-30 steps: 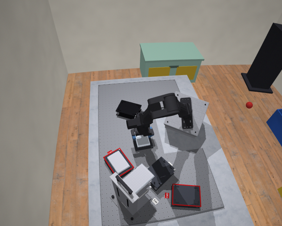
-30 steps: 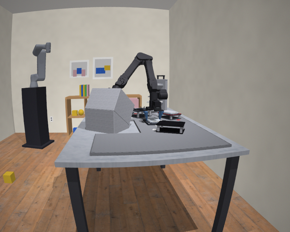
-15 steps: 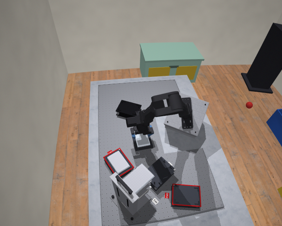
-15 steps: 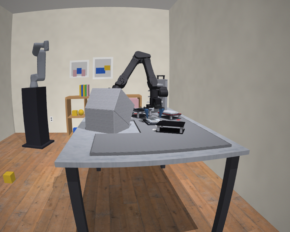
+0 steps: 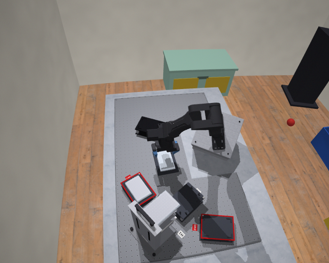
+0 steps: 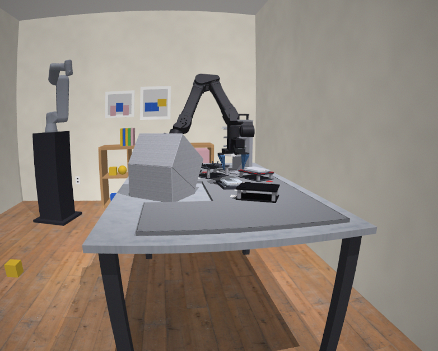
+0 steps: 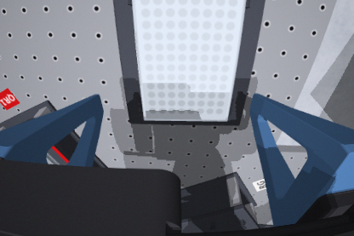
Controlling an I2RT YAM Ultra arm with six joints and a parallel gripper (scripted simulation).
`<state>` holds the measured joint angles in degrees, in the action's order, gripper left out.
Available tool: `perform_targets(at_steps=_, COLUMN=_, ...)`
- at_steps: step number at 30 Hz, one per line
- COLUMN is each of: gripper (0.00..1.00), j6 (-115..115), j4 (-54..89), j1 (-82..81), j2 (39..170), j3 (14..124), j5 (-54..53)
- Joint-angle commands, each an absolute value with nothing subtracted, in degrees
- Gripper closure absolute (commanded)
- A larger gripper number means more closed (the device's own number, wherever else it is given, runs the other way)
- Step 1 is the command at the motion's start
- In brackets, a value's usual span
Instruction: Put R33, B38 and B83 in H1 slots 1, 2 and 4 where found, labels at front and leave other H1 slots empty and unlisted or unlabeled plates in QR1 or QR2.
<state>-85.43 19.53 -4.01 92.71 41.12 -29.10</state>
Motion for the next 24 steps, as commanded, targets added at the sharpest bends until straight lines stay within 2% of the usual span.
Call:
perform_targets(at_steps=1, gripper=0.00, j6=-84.13, j4=23.07, j1=-2.68, j2=90.82, j3=42.74, j5=-29.20)
perform_targets(at_steps=24, gripper=0.00, j6=-63.29, j4=22.89, j1=-2.49, j2=90.76, j3=40.58, j5=-29.22)
